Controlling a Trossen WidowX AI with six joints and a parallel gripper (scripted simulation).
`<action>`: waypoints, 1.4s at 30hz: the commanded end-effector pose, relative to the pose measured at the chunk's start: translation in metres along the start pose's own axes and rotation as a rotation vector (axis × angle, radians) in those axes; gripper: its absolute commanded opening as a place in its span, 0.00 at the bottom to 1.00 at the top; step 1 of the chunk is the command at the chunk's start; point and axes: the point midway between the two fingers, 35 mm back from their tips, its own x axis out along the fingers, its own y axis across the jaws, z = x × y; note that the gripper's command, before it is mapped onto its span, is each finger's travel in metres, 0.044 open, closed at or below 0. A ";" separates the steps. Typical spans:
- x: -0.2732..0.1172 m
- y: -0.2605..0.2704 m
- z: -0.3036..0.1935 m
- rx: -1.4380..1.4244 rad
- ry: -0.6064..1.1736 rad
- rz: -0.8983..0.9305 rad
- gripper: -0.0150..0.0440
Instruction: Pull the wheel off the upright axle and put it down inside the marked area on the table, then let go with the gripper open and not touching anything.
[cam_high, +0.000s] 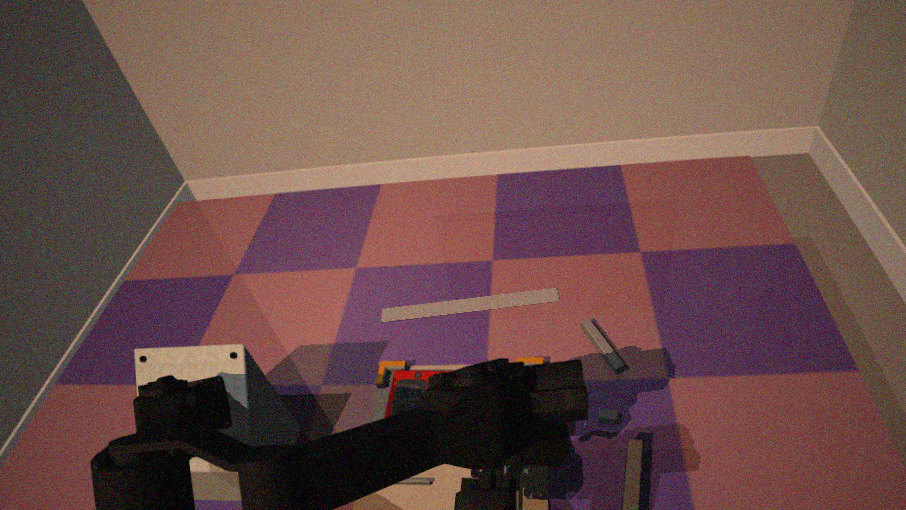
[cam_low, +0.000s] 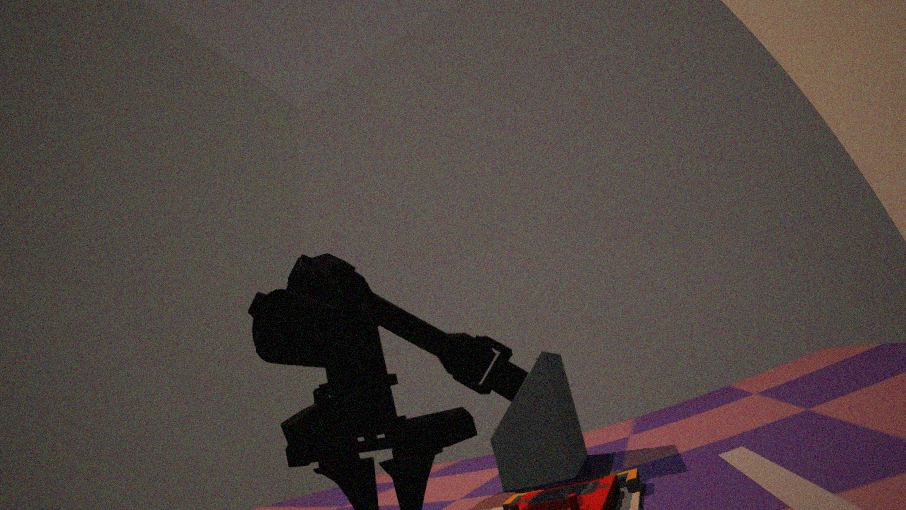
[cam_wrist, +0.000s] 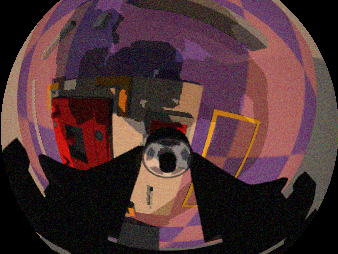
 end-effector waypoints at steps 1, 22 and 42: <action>-0.009 0.002 0.001 -0.013 -0.012 -0.002 0.25; -0.016 0.002 0.000 -0.014 -0.013 -0.002 0.25; -0.023 0.002 0.000 -0.015 -0.015 -0.003 0.25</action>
